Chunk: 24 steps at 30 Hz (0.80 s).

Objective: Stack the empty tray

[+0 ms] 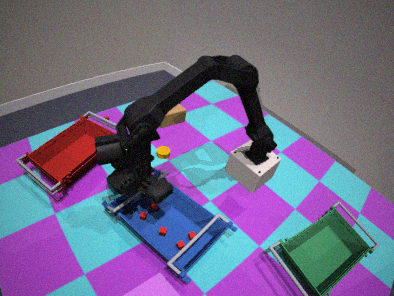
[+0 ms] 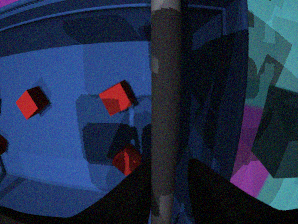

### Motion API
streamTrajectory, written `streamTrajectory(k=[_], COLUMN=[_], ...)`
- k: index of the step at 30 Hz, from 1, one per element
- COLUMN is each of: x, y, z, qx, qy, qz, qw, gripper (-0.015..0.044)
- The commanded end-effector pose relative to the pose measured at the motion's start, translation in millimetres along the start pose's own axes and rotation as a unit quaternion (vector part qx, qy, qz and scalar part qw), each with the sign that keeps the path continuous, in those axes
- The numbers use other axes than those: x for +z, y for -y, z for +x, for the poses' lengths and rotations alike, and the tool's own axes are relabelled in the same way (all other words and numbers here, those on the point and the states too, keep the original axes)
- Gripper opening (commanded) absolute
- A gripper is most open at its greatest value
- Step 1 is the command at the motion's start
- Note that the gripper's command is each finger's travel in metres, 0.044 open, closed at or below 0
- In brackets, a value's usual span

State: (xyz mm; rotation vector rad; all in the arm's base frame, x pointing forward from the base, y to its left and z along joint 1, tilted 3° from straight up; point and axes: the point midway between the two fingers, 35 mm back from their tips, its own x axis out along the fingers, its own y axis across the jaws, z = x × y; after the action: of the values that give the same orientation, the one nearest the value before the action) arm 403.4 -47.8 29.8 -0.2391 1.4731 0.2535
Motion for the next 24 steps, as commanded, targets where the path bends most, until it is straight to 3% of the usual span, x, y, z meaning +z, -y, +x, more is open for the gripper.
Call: streamTrajectory(k=[1,10,24], x=[-1,0,0], y=[-4,0,-1], z=[4,-39,-33], qx=[-0.003,-0.003,0.0], qy=[0.001,0.001,0.0], qz=[0.003,0.003,0.005], qw=[1.0,1.0,1.0], gripper=[0.009,0.009,0.009])
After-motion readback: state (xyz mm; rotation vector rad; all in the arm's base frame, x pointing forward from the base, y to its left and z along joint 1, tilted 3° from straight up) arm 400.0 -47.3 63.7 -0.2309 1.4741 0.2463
